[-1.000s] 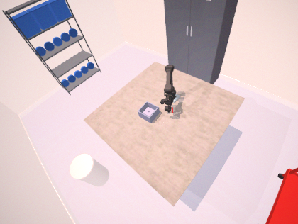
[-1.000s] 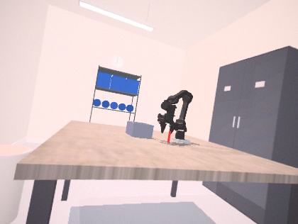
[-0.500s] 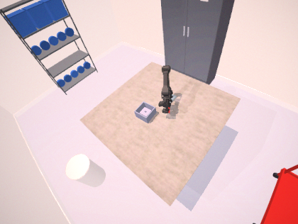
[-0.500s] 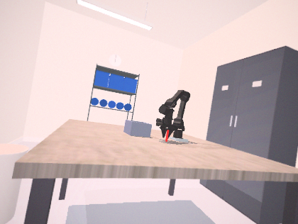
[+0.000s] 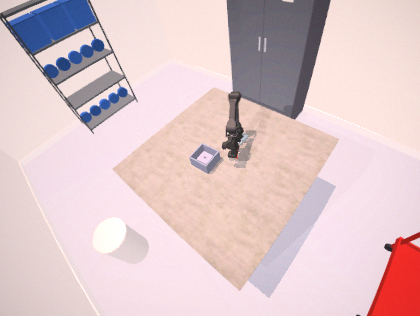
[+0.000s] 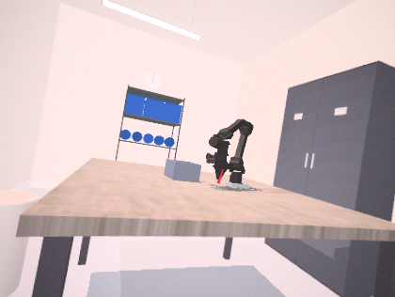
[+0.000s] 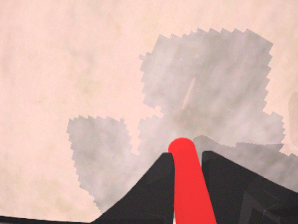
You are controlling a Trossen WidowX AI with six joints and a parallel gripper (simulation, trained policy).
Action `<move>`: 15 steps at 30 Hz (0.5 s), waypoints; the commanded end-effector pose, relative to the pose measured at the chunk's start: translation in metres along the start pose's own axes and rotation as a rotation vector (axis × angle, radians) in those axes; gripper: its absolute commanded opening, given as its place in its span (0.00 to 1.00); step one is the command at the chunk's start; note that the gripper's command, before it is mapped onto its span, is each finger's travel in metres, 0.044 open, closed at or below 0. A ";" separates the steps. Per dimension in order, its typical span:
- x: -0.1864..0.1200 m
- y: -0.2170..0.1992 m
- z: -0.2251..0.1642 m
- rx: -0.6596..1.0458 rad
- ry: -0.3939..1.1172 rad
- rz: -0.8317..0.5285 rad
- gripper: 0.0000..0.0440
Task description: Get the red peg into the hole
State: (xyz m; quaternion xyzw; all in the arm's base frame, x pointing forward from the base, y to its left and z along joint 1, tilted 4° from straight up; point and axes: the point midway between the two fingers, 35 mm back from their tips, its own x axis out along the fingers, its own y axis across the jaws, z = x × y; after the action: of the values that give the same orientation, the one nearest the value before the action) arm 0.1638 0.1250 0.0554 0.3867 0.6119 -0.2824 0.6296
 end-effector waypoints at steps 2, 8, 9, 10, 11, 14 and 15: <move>-0.018 0.007 0.007 -0.042 -0.033 0.043 0.00; -0.045 0.018 0.018 -0.086 -0.081 0.093 0.00; -0.049 0.020 0.021 -0.091 -0.090 0.100 0.00; -0.054 0.022 0.023 -0.095 -0.098 0.107 0.00; -0.058 0.024 0.026 -0.098 -0.106 0.114 0.00; -0.071 0.029 0.034 -0.106 -0.131 0.132 0.00; -0.075 0.031 0.037 -0.107 -0.140 0.137 0.00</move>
State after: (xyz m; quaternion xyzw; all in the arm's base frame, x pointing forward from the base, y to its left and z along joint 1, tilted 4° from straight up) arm 0.1966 0.1064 0.1205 0.3722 0.5637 -0.2363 0.6984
